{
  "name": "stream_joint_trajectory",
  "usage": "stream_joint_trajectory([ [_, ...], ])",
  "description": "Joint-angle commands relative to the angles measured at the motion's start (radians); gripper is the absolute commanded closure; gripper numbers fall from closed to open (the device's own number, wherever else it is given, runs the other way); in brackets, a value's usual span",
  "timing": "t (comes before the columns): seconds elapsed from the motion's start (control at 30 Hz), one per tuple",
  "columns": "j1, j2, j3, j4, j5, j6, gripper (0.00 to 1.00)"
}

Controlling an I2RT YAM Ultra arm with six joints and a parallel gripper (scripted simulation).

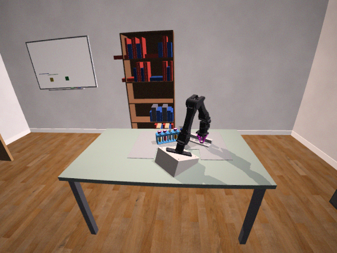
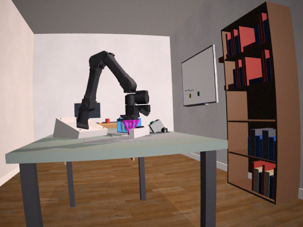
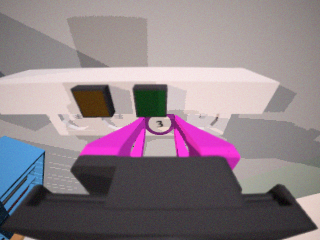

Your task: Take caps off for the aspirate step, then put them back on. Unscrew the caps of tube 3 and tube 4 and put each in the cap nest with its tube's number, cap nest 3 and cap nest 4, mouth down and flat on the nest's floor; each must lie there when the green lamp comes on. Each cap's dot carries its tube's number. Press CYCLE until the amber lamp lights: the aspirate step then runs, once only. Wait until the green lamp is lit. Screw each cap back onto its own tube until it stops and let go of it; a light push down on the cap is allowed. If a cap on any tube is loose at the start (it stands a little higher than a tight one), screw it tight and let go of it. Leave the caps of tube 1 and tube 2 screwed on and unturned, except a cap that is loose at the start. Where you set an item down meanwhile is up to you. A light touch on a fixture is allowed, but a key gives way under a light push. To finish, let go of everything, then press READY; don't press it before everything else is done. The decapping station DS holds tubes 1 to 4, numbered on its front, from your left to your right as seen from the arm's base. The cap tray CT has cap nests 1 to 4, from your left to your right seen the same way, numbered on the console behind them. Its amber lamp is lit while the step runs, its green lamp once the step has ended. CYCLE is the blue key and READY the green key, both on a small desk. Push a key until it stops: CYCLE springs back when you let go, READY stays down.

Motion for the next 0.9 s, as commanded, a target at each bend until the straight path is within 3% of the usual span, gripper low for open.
stream_joint_trajectory([
  [0.0, 0.000, -0.005, 0.003, 0.007, -0.001, -0.002, 1.00],
  [0.2, -0.001, -0.005, 0.000, 0.009, -0.001, -0.002, 1.00],
  [0.23, -0.001, -0.005, 0.000, 0.009, -0.001, -0.002, 0.53],
  [0.7, -0.001, -0.005, 0.000, 0.009, -0.001, -0.002, 0.53],
  [0.87, 0.003, -0.042, 0.024, -0.051, 0.000, 0.001, 0.53],
])
